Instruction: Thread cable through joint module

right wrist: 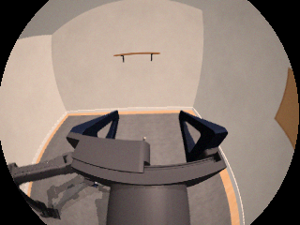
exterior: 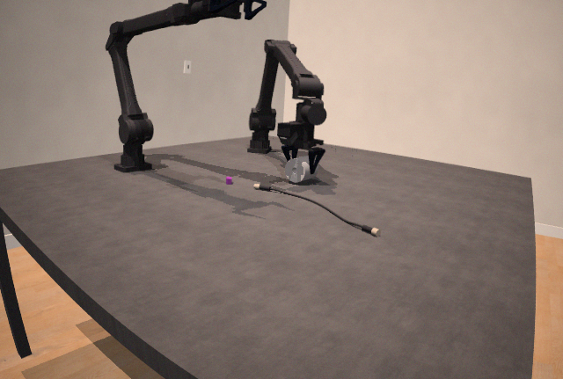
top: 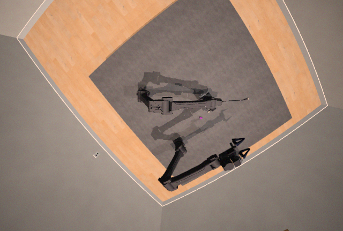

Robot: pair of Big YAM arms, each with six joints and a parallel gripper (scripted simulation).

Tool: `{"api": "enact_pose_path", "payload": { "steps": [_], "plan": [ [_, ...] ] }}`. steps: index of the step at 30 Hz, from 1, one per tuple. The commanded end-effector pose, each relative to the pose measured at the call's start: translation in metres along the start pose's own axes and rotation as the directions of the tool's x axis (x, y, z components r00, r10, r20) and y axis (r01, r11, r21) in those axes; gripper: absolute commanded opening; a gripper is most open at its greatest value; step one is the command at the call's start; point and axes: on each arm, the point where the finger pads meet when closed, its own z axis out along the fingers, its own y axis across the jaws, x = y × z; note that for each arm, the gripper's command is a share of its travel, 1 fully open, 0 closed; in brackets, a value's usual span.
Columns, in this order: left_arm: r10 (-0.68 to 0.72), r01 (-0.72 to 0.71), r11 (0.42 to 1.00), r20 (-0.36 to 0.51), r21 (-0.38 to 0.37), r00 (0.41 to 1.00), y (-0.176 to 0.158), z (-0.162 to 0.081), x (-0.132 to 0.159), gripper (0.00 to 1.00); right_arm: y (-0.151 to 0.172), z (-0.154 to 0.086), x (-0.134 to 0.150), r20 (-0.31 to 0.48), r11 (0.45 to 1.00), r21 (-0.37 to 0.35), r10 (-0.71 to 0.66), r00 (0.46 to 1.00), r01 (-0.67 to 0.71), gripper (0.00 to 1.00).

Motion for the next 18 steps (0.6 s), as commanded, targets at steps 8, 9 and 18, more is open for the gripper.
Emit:
{"api": "enact_pose_path", "payload": {
  "steps": [8, 9, 18],
  "plan": [
    [0.005, 0.008, 0.991, 0.103, -0.132, 0.995, 0.036, -0.0637, -0.022, 0.7, -0.0022, -0.0033, -0.0261, 0.041, 1.0, 0.002, 0.013, 0.999, -0.013, 1.0],
    [0.006, 0.009, 0.99, 0.108, -0.138, 0.994, 0.0377, -0.0637, -0.0232, 0.7, -0.0022, -0.0033, -0.0261, 0.041, 1.0, 0.002, 0.013, 0.999, -0.013, 1.0],
    [0.006, 0.008, 0.991, 0.105, -0.135, 0.994, 0.0372, -0.0602, -0.024, 0.7, -0.0022, -0.0033, -0.0261, 0.041, 1.0, 0.002, 0.013, 0.999, -0.013, 1.0]
  ]
}}
